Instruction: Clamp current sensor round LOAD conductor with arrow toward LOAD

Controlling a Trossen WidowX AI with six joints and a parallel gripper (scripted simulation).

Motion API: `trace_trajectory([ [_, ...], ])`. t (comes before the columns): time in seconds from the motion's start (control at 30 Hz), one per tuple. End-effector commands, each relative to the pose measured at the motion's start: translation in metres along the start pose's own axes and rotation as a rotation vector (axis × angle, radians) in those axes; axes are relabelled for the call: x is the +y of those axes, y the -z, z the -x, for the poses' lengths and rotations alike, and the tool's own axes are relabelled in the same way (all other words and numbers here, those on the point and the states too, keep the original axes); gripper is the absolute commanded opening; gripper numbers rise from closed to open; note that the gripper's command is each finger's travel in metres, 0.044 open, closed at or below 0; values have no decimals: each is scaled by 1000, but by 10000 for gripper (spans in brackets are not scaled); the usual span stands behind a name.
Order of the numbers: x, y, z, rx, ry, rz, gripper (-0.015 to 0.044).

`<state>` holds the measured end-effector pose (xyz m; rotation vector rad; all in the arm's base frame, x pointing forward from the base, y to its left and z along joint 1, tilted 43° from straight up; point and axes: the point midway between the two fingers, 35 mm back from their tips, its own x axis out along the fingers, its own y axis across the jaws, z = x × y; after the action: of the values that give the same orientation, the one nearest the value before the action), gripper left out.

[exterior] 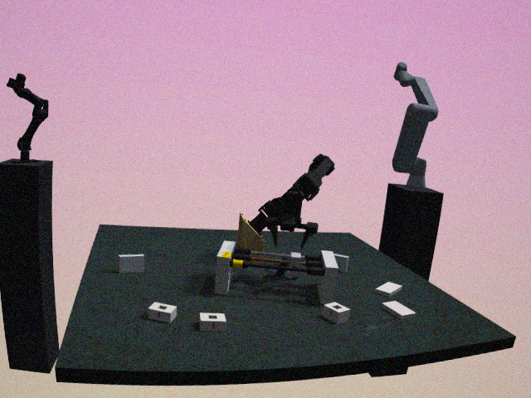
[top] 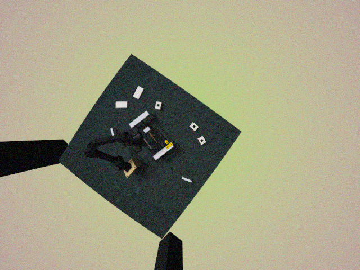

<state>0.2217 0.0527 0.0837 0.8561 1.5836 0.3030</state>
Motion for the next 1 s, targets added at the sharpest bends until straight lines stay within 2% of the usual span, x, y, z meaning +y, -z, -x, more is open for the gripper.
trace_trajectory([
  [0.0, 0, 1, -9, 5, -3, -4, 440],
  [0.97, 1, 4, -52, 6, -8, -3, 440],
])
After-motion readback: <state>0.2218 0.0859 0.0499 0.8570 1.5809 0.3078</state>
